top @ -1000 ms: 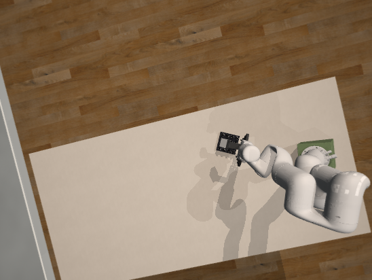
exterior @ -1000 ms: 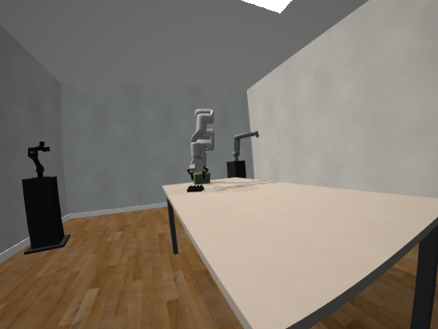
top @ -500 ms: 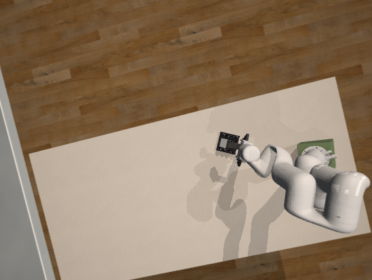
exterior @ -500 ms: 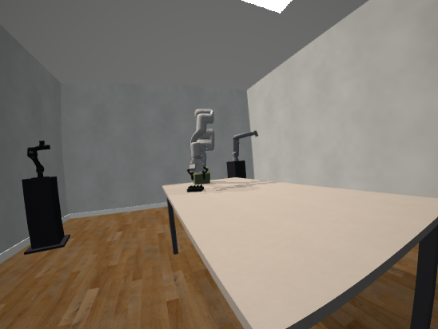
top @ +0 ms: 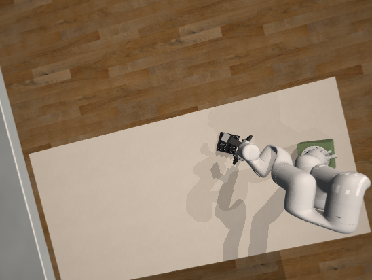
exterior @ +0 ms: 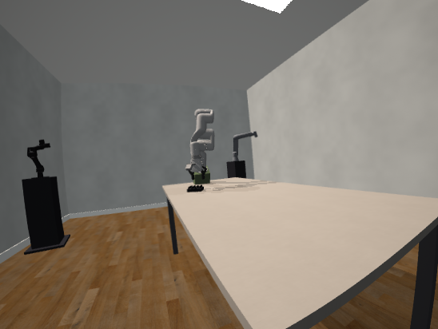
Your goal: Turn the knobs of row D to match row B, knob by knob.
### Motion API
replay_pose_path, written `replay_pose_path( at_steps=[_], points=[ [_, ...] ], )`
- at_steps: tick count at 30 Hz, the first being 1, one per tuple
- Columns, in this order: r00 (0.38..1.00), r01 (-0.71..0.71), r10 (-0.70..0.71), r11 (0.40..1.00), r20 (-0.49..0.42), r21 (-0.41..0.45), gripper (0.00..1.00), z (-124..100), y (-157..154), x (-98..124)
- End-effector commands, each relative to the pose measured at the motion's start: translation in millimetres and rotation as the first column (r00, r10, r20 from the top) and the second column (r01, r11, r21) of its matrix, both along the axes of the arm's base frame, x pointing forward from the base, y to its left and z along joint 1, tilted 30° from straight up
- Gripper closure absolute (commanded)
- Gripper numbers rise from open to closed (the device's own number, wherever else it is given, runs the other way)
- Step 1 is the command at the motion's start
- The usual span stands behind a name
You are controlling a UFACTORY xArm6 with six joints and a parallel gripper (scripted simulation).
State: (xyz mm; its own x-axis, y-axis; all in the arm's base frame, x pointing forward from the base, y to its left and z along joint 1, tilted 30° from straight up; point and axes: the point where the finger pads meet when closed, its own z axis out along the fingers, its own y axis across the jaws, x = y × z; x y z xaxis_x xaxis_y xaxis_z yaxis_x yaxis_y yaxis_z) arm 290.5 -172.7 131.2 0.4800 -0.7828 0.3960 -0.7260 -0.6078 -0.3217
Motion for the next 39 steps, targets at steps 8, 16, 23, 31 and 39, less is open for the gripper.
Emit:
replay_pose_path(
  at_steps=[8,16,23,31,39],
  points=[
    [0.954,0.294,-0.299,0.942,0.012,0.160,0.00,6,-3,3],
    [0.887,0.445,-0.461,0.857,0.002,0.259,0.00,10,-4,4],
    [0.788,0.582,-0.615,0.731,-0.027,0.357,0.00,13,-6,5],
    [0.655,0.697,-0.752,0.559,-0.079,0.449,0.00,17,-7,6],
    [0.512,0.767,-0.847,0.377,-0.142,0.518,0.00,20,-9,7]
  ],
)
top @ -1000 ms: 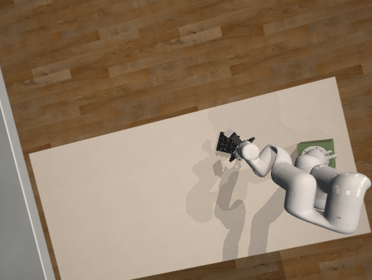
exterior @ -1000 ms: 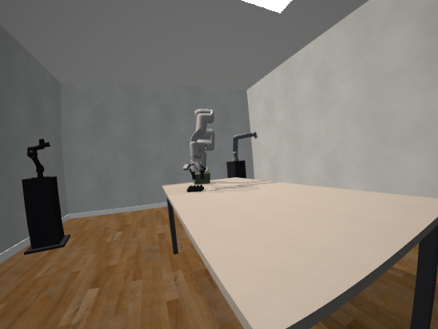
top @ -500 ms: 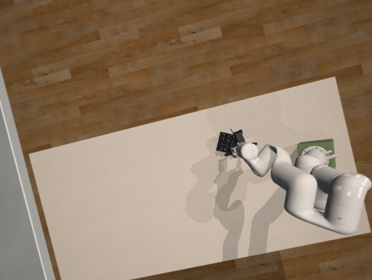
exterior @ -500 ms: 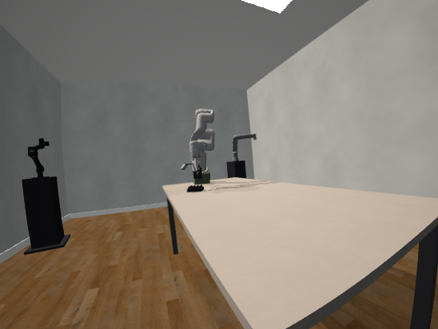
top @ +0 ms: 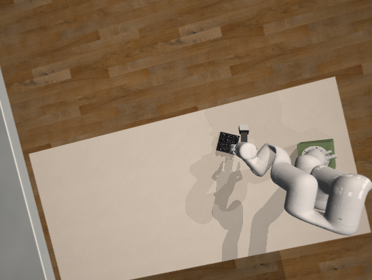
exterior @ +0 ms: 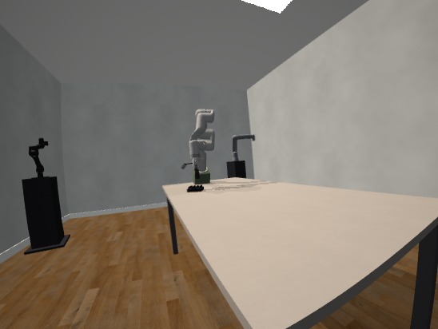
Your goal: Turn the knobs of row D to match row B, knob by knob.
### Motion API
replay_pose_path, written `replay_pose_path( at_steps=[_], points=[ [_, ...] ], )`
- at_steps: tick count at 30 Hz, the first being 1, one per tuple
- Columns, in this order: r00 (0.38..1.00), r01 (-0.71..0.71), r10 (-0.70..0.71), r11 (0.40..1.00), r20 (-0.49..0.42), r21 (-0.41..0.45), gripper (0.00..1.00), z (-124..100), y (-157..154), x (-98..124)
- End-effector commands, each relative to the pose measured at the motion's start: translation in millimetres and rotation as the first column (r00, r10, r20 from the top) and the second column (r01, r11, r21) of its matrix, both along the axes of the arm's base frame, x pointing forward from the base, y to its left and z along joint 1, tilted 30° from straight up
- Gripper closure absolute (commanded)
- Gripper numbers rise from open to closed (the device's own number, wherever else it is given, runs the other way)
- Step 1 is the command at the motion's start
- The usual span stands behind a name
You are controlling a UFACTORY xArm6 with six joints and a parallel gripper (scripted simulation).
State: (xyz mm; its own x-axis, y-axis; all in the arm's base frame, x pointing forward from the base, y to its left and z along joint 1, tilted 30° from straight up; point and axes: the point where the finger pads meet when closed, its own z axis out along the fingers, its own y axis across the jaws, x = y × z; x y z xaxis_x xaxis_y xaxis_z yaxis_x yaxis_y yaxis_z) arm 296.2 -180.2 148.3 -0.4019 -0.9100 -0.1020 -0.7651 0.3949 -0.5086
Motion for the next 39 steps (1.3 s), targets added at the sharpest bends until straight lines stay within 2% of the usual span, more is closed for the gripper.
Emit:
replay_pose_path(
  at_steps=[1,10,19,20,39],
  points=[
    [0.990,0.143,-0.143,0.988,-0.007,0.060,0.00,3.6,-1.5,1.2],
    [0.935,0.348,-0.354,0.919,-0.002,0.185,0.00,7.7,-3.4,2.1],
    [0.920,0.384,-0.392,0.900,-0.004,0.207,0.00,8.5,-3.8,2.2],
    [0.920,0.384,-0.392,0.900,-0.004,0.207,0.81,8.5,-3.8,2.2],
    [0.920,0.384,-0.392,0.900,-0.004,0.207,0.81,8.5,-3.8,2.2]
  ],
)
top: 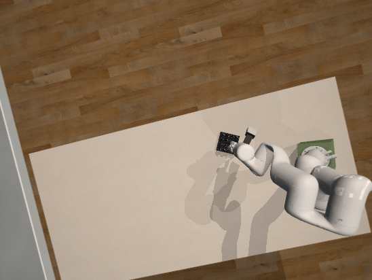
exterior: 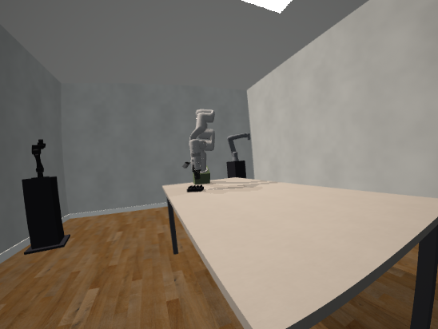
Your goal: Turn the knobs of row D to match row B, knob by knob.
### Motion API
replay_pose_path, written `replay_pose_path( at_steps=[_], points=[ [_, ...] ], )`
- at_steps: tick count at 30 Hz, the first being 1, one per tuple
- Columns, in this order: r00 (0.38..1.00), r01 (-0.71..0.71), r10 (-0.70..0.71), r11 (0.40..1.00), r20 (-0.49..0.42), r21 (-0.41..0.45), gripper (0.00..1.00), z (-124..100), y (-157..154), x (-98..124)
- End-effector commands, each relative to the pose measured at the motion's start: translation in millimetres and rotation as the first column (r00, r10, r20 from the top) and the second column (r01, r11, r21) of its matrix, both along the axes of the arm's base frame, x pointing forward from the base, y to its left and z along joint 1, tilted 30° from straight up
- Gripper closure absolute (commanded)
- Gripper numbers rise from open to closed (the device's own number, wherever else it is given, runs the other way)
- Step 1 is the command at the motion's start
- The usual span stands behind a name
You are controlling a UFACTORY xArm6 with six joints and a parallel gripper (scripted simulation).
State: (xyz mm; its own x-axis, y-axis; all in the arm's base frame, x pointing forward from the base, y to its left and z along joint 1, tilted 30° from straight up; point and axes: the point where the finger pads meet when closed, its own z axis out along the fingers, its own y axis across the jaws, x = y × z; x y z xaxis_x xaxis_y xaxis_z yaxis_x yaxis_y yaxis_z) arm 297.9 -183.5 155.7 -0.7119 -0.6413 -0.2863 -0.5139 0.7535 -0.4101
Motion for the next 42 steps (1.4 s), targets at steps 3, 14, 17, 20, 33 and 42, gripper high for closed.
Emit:
replay_pose_path(
  at_steps=[3,14,17,20,33,42],
  points=[
    [1.000,0.000,0.000,1.000,0.002,-0.002,0.81,1,0,1],
    [1.000,0.000,0.000,1.000,0.002,-0.002,0.81,1,0,1],
    [1.000,0.000,0.000,1.000,0.002,-0.002,0.81,1,0,1],
    [1.000,0.000,0.000,1.000,0.002,-0.002,0.81,1,-1,1],
    [1.000,0.000,0.000,1.000,0.002,-0.001,0.81,-6,-1,4],
    [1.000,0.000,0.000,1.000,0.002,-0.001,0.81,-14,-2,9]
  ],
)
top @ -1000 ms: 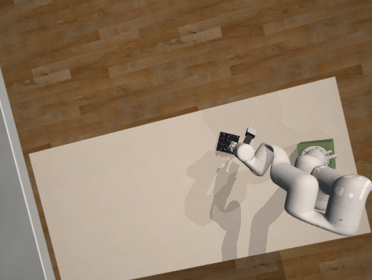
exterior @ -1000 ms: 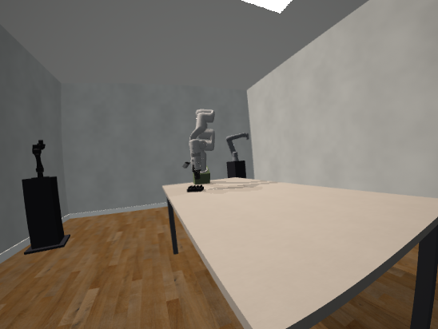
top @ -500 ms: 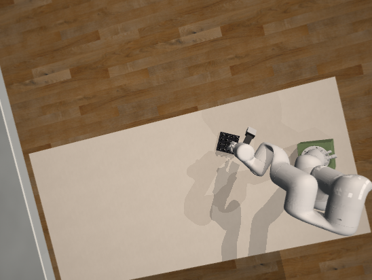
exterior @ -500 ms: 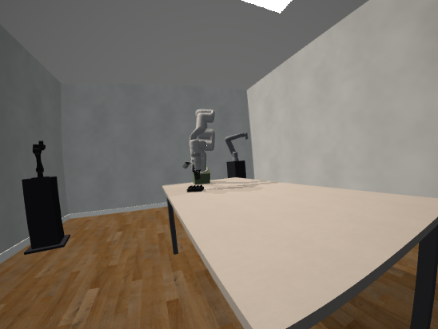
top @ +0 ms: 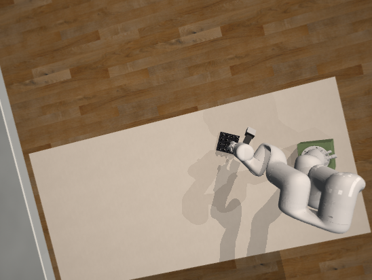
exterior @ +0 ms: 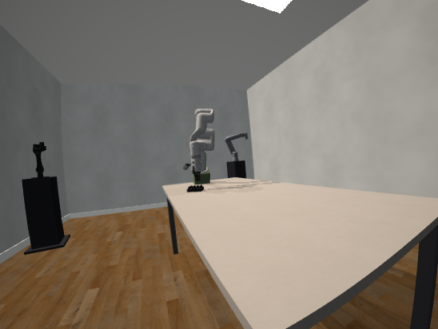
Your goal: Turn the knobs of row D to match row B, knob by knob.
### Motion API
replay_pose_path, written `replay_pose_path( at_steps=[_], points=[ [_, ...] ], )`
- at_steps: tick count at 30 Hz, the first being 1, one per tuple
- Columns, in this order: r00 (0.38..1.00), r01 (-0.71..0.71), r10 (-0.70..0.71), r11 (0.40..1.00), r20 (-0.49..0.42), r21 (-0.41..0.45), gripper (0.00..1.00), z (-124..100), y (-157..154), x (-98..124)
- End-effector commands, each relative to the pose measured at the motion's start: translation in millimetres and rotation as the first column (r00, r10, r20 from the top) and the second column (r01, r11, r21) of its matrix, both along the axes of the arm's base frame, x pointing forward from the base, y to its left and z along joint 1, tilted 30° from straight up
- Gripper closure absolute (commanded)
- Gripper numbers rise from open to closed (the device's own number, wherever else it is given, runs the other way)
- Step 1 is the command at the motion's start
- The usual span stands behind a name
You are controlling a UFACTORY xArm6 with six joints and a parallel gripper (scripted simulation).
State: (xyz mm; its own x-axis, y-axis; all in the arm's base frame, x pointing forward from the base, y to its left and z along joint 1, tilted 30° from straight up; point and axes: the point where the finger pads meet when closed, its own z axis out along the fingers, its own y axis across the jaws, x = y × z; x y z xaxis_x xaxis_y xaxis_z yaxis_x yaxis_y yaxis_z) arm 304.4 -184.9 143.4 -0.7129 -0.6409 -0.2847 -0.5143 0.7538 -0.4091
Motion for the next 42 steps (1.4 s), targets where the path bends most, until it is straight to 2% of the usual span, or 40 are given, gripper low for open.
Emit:
replay_pose_path(
  at_steps=[1,14,42],
  points=[
    [1.000,0.000,0.000,1.000,0.004,-0.001,0.81,-3,-1,3],
    [1.000,0.000,0.000,1.000,0.004,-0.001,0.81,-17,-3,11],
    [1.000,0.000,0.000,1.000,0.004,-0.001,0.81,-24,-4,15]
  ],
)
